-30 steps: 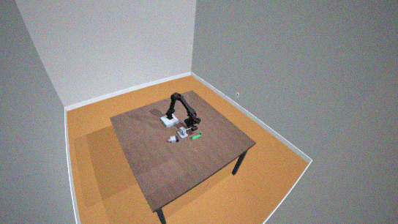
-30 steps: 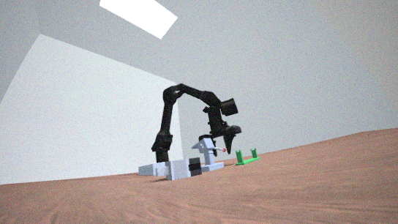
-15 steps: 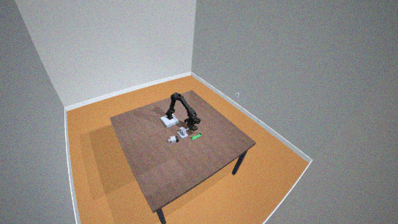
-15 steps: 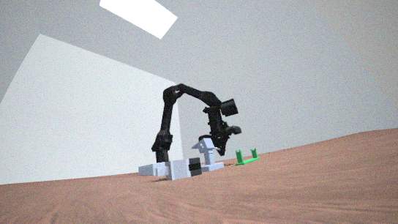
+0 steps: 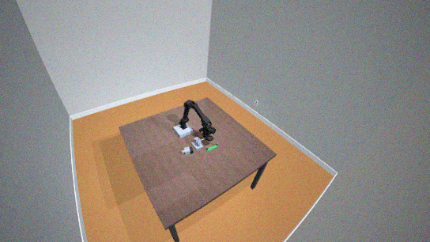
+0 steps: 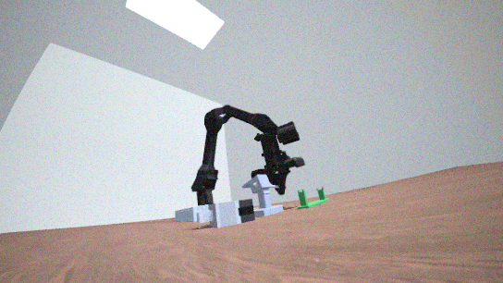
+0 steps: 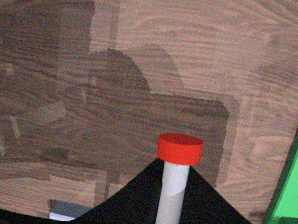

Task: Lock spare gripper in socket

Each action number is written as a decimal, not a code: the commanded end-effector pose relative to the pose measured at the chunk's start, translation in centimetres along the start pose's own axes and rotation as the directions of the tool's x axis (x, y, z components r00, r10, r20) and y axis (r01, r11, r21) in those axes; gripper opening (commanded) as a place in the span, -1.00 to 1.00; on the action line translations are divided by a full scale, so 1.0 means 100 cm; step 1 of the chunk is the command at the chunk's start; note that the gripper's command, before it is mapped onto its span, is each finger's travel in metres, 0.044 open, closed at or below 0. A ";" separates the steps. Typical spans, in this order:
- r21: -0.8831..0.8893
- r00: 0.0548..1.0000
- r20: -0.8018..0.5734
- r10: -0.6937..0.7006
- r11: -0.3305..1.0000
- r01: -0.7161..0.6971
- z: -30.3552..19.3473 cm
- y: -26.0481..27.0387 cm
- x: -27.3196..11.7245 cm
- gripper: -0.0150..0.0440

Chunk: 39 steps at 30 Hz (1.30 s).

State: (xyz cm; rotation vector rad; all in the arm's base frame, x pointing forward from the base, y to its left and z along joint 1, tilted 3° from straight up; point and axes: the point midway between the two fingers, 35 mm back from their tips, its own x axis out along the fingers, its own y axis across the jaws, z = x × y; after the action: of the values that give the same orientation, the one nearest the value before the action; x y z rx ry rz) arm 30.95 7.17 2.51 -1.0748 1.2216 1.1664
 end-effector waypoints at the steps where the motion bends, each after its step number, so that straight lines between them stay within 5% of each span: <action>1: 0.008 0.999 0.053 0.002 1.000 -0.002 0.003 0.000 -0.003 -0.49; 39: 0.012 0.994 0.113 -0.005 1.000 0.003 0.033 -0.004 -0.010 -0.49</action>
State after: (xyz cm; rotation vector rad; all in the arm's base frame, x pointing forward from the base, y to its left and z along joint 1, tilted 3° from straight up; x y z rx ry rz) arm 31.62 10.07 3.63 -0.9909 1.1353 1.2040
